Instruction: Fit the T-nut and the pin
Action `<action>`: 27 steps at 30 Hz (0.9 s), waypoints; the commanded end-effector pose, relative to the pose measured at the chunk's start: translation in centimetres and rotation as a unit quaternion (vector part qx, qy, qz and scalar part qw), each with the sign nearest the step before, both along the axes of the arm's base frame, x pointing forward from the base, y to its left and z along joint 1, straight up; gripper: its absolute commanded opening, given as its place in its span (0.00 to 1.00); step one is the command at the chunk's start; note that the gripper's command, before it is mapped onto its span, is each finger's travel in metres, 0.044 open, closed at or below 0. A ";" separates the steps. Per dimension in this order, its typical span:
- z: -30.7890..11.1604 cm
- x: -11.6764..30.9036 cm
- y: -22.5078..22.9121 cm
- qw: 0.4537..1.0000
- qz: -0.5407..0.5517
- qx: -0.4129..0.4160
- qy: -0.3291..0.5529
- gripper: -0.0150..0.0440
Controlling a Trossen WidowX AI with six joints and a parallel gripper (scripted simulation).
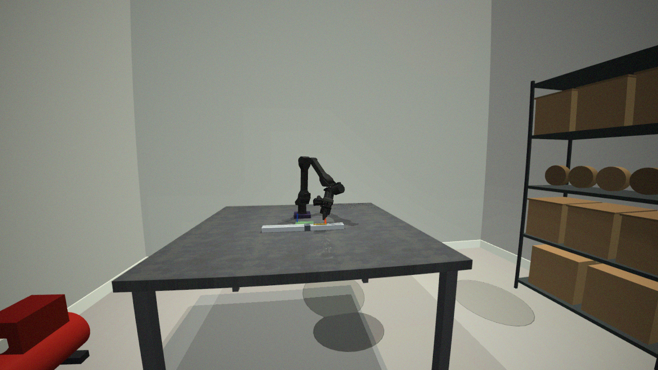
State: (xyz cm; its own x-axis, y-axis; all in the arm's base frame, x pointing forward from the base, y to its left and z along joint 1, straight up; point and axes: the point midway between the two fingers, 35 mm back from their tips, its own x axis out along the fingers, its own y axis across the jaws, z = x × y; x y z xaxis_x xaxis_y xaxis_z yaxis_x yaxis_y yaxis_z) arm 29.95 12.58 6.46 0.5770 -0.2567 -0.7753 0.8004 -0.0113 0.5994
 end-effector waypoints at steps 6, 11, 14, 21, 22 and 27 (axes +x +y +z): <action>0.2 0.2 0.1 1.000 0.002 0.000 0.012 0.00; 0.2 0.2 0.1 1.000 0.002 0.000 0.018 0.00; 0.2 0.3 0.1 1.000 0.003 0.000 0.022 0.00; 0.2 0.3 0.1 1.000 0.003 0.000 0.030 0.00; 0.2 0.3 0.1 1.000 0.003 0.000 0.030 0.00; 0.2 0.4 0.1 0.999 0.003 0.000 0.035 0.00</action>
